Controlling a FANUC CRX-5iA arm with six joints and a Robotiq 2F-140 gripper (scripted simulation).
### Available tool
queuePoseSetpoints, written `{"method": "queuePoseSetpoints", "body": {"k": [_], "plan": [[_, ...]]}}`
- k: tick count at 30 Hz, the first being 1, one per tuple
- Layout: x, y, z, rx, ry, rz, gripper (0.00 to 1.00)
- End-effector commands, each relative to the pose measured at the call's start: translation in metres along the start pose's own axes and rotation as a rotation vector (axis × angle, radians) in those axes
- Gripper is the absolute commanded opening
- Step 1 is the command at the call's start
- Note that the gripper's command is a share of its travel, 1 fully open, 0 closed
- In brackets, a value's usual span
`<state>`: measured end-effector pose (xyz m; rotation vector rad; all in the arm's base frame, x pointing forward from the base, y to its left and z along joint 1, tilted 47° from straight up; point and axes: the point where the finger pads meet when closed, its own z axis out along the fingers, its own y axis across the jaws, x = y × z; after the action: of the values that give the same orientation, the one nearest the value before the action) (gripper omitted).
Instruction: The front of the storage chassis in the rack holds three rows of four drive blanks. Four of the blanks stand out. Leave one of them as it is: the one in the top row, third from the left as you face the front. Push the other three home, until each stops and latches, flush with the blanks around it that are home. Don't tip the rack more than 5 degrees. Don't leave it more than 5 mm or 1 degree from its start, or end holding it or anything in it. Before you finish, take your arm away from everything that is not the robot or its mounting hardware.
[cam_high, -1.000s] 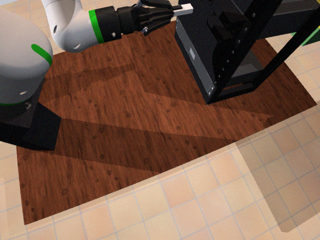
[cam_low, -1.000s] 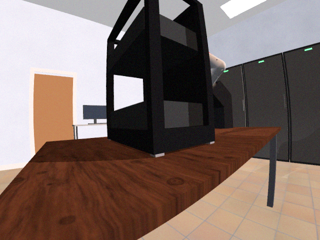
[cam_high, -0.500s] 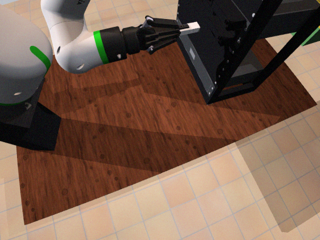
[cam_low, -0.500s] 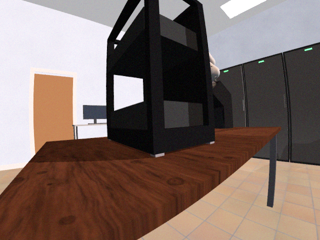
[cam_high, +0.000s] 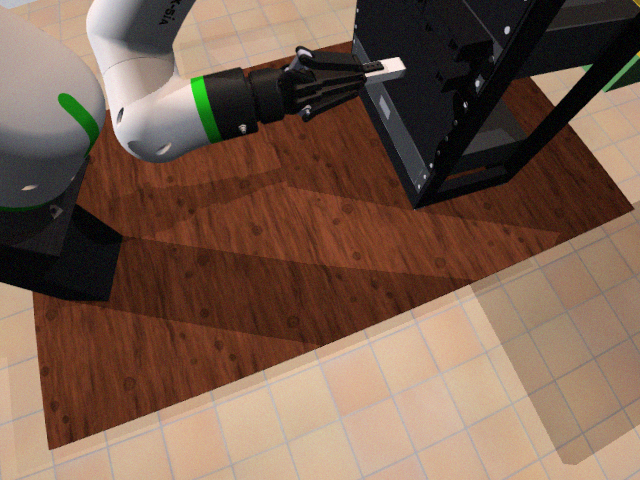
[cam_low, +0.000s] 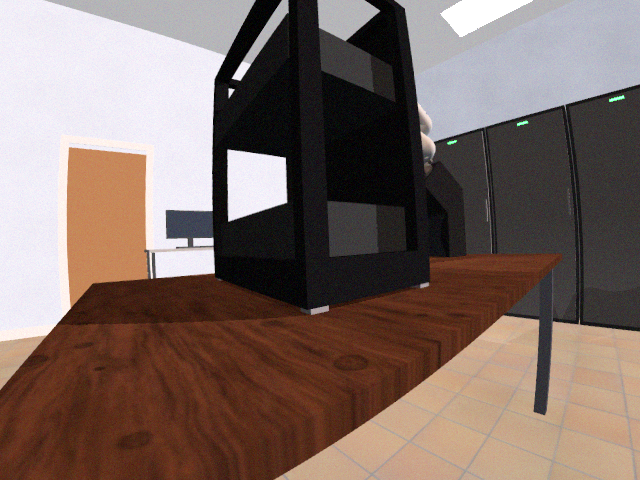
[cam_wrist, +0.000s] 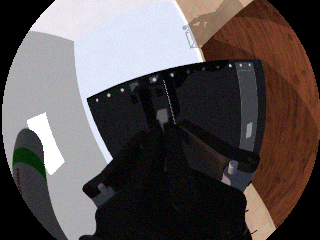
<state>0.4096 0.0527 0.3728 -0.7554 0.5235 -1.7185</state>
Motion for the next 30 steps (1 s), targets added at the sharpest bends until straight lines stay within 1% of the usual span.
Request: {"method": "queuePoseSetpoints", "body": {"k": [1, 2, 4, 8, 10, 30], "plan": [[0.0, 0.0, 0.006, -0.001, -0.001, -0.001, 0.0], [0.0, 0.0, 0.011, -0.001, -0.001, -0.001, 0.0], [0.0, 0.0, 0.011, -0.001, -0.001, -0.001, 0.0], [0.0, 0.0, 0.034, -0.001, -0.001, -0.001, 0.0], [0.0, 0.0, 0.038, -0.001, -0.001, -0.001, 0.0], [0.0, 0.0, 0.038, -0.001, -0.001, -0.001, 0.0]]}}
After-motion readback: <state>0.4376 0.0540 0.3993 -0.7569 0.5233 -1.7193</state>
